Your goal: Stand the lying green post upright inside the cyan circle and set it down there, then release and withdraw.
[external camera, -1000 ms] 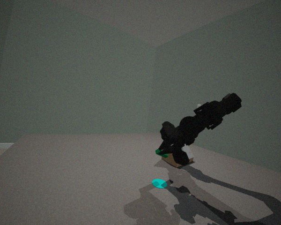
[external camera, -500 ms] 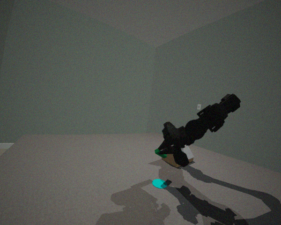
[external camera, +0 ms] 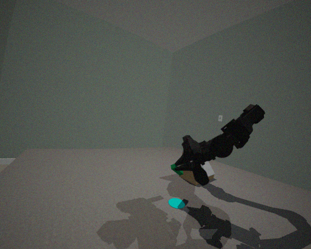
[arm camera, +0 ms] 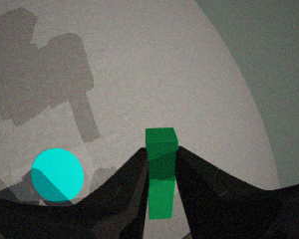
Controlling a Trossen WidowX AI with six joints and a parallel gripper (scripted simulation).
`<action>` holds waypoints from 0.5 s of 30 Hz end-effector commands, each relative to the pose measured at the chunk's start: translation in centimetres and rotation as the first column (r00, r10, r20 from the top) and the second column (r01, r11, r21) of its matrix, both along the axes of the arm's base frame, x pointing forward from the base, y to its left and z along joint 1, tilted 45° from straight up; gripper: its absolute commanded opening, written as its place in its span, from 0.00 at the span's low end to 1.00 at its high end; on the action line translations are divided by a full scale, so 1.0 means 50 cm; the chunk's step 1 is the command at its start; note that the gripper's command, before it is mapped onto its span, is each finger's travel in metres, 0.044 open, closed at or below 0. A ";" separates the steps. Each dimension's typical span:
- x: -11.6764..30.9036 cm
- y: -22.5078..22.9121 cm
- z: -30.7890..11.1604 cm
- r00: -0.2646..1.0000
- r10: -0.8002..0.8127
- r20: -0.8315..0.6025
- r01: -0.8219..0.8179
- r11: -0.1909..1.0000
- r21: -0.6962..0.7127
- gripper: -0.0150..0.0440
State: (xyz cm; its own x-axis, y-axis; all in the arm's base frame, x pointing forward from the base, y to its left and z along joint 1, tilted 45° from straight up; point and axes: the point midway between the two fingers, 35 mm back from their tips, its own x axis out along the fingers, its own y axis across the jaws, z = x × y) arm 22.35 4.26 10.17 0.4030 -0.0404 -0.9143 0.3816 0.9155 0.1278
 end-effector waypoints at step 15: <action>0.003 0.000 0.006 0.992 -0.052 0.112 0.056 0.998 -0.030 0.29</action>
State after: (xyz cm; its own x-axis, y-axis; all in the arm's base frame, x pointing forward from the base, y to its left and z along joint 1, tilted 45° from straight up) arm 22.51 4.32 10.45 0.4809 -0.0814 -0.8730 0.4047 0.9039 0.1386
